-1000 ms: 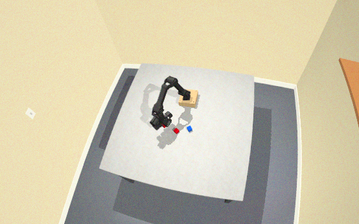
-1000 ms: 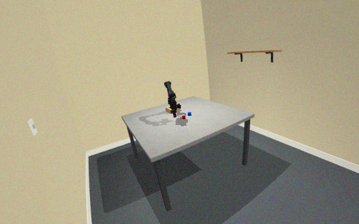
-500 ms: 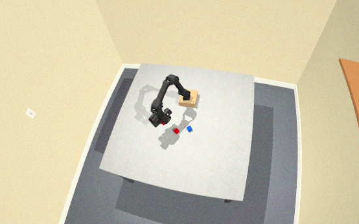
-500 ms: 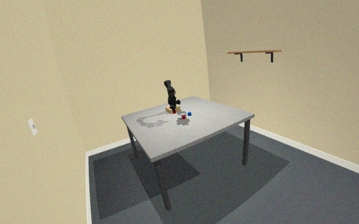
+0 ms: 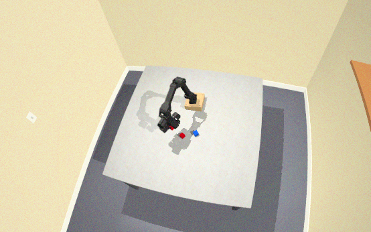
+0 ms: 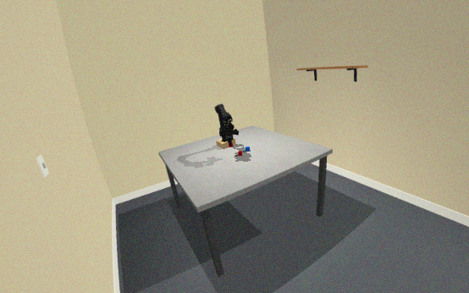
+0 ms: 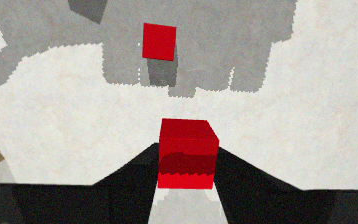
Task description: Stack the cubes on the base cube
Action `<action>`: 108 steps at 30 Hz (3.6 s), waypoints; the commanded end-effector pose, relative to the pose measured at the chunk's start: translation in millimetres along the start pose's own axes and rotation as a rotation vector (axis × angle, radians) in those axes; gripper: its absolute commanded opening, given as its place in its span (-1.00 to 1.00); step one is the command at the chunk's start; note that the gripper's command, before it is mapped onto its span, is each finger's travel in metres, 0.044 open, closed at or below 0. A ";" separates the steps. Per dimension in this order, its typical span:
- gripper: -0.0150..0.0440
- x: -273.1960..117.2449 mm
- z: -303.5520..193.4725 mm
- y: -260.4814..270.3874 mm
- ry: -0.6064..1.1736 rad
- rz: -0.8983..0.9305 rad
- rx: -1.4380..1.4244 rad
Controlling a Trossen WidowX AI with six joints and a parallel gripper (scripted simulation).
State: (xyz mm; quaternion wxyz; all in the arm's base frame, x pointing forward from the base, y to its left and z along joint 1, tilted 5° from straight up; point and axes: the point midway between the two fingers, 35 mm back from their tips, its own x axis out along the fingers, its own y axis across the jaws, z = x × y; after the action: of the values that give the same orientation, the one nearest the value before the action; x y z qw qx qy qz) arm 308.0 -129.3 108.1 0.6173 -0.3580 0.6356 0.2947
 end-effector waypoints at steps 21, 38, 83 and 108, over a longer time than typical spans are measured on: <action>-0.14 17.1 65.8 35.9 -0.005 0.004 -0.172; -0.14 28.7 105.7 70.4 -0.008 0.006 -0.299; -0.14 65.8 135.1 107.0 -0.009 0.008 -0.415; 0.20 67.3 135.1 107.0 -0.009 0.008 -0.415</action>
State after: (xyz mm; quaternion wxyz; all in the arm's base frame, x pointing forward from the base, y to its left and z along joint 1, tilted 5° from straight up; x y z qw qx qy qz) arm 298.8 36.1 25.3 0.5327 -0.4722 0.5607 0.4230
